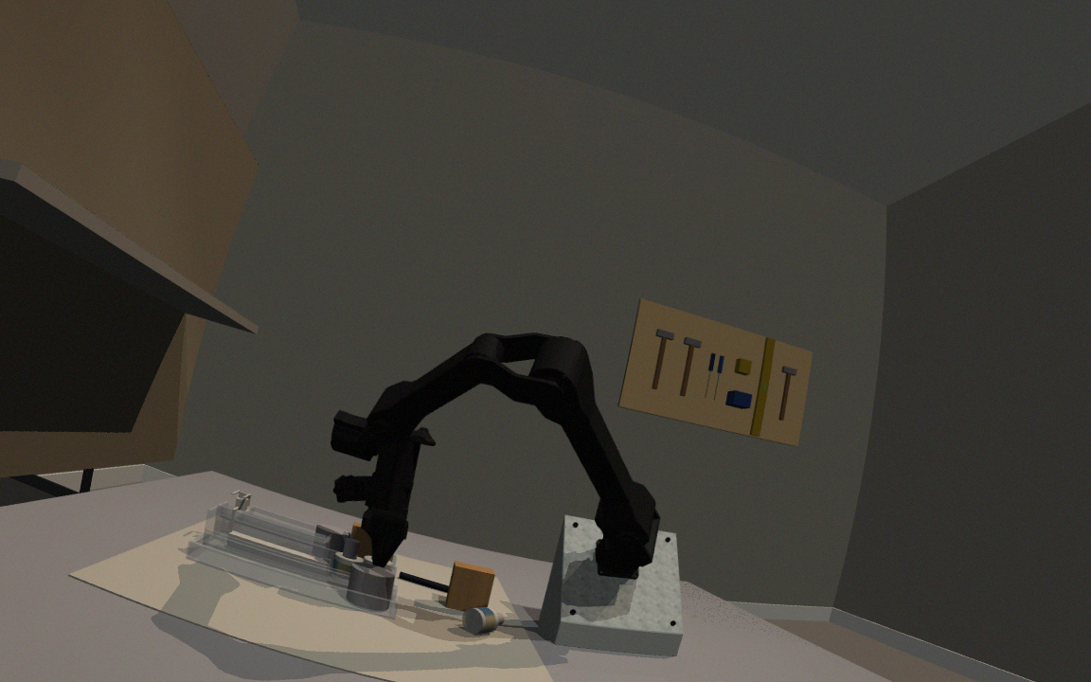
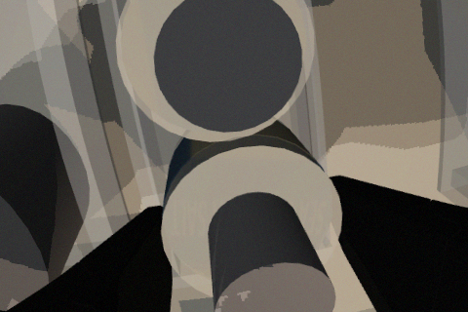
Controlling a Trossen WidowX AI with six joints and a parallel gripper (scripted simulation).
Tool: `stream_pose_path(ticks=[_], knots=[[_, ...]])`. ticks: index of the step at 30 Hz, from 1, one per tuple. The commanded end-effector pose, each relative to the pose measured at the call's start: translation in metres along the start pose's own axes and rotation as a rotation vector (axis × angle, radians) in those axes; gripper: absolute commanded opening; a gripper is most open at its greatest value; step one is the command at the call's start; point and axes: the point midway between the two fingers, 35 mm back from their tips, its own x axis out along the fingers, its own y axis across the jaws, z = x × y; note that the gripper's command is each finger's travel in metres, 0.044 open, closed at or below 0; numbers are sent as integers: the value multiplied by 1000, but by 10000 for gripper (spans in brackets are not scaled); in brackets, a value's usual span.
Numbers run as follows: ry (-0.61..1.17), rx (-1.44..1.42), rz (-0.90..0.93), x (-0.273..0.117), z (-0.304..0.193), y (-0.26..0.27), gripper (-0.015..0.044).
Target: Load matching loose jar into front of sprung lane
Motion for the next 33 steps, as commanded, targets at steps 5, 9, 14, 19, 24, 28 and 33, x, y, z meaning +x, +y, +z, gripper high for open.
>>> stream_pose_path(ticks=[5, 9, 14, 19, 24, 28, 33], knots=[[-14, -14, 11, 3, 4, 3, 0], [-14, -14, 11, 4, 4, 3, 0], [-14, -14, 11, 6, 4, 4, 0], [-14, -14, 11, 7, 3, 4, 0], [-14, -14, 11, 7, 2, 4, 0], [-14, -14, 11, 7, 2, 4, 0], [-14, -14, 11, 7, 1, 4, 0]])
